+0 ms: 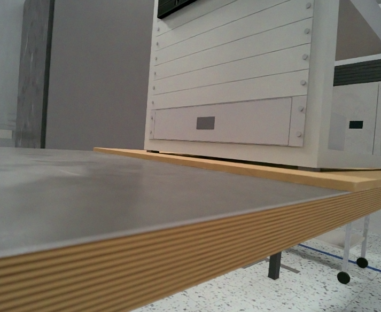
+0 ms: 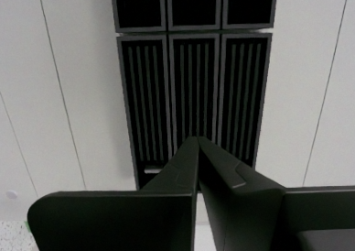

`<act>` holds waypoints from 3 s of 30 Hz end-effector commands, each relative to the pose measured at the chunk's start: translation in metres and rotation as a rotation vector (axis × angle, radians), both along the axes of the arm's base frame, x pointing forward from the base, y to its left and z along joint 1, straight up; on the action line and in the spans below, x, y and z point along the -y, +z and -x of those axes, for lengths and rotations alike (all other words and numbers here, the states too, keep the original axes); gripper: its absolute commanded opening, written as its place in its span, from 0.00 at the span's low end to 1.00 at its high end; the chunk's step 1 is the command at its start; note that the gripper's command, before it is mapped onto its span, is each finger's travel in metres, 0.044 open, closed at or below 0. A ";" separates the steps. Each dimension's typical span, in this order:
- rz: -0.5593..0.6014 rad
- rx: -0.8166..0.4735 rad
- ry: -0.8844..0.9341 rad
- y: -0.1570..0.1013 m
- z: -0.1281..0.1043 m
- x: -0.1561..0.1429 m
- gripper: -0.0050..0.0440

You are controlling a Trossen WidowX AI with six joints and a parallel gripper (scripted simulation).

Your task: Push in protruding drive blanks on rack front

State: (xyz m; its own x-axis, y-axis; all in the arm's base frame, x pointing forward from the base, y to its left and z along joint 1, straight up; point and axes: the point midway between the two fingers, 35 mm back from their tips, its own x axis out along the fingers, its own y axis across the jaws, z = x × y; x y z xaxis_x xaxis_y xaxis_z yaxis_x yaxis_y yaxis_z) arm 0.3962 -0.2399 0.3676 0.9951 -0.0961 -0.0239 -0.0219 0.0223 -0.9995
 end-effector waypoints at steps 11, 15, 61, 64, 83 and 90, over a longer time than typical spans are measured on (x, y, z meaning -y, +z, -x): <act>0.020 0.021 0.000 0.012 -0.001 -0.001 0.00; 0.020 0.021 0.000 0.012 -0.001 -0.001 0.00; 0.020 0.021 0.000 0.012 -0.014 0.000 0.00; 0.020 0.021 0.000 0.012 -0.014 0.000 0.00; 0.020 0.021 0.000 0.012 -0.018 0.000 0.00; 0.020 0.021 0.000 0.012 -0.020 0.001 0.00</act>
State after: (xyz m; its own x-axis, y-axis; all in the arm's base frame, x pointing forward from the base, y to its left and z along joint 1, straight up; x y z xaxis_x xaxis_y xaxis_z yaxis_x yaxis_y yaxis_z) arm 0.4149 -0.2416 0.3685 0.9951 -0.0961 -0.0225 -0.0207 0.0200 -0.9996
